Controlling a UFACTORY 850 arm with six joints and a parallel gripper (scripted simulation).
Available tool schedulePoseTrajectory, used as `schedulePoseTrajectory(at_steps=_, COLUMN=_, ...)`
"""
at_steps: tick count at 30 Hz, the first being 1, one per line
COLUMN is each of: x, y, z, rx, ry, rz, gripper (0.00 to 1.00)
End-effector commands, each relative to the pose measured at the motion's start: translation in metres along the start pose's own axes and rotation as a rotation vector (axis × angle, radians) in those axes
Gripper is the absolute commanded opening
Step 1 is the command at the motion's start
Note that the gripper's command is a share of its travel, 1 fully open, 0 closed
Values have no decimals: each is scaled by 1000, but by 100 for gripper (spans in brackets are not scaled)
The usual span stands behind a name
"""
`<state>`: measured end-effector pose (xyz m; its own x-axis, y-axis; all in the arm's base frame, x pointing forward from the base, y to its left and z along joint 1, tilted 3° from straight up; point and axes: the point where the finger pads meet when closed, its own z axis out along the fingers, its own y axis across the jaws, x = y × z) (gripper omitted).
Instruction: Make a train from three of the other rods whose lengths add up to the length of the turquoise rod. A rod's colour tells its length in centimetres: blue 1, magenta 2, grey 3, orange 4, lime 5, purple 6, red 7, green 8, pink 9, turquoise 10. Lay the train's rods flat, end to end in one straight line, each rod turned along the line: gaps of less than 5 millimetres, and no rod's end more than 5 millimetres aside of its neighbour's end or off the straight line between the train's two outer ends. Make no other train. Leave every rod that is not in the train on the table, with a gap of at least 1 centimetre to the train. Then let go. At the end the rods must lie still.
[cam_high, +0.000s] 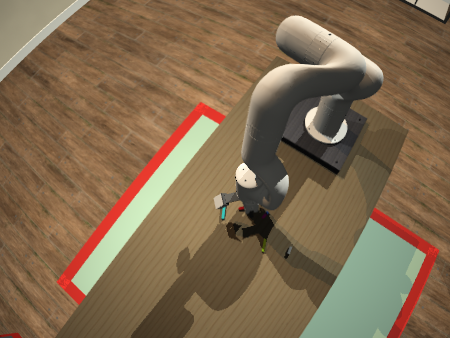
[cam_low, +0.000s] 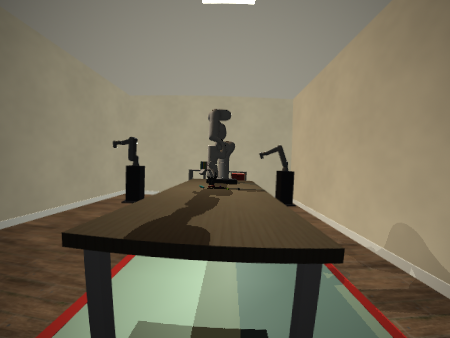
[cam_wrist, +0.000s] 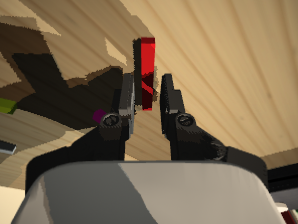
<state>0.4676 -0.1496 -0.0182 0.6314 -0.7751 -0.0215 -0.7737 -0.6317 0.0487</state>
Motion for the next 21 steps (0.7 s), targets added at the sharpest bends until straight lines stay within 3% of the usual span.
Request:
schedulePoseTrajectory(at_steps=1, x=1, y=-1, z=-1, rx=1, ry=1, rz=0, gripper=24)
schedulePoseTrajectory(at_steps=21, x=1, y=-1, z=9, rx=1, ry=1, rz=0, gripper=24)
